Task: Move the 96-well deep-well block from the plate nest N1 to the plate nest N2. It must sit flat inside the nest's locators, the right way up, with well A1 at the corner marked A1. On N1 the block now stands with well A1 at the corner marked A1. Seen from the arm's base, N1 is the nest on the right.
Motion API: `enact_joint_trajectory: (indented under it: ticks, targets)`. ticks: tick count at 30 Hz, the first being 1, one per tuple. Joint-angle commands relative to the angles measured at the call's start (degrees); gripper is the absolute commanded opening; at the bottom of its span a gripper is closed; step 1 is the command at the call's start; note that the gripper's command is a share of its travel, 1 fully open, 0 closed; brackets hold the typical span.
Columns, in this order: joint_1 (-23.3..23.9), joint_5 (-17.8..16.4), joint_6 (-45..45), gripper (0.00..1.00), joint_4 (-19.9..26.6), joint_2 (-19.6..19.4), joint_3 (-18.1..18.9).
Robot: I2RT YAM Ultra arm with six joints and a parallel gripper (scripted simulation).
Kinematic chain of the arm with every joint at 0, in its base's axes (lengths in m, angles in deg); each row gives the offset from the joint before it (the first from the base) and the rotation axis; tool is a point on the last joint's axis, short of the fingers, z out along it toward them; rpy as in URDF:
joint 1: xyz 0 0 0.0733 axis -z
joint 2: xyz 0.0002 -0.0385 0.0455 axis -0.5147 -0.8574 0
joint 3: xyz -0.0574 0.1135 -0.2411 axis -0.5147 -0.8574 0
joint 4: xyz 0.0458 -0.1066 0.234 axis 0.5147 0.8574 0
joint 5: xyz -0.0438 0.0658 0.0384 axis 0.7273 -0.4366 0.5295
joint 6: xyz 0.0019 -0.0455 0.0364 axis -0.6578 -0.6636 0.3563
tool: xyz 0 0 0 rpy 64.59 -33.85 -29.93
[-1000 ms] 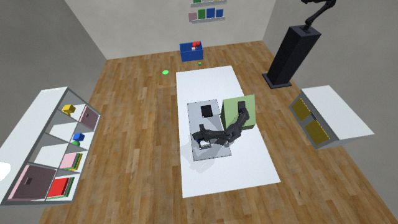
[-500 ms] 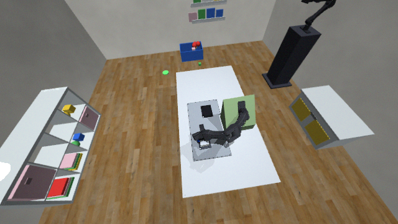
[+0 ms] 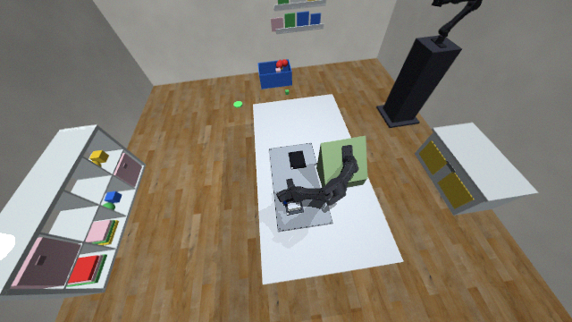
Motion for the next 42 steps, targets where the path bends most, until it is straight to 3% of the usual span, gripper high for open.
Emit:
enact_joint_trajectory:
  ticks: [1, 42]
  targets:
    - [0.46, 0.49, 0.09, 0.00, -0.09, 0.62, 0.03]
    - [-0.17, 0.65, 0.96, 0.00, -1.54, 0.28, -0.47]
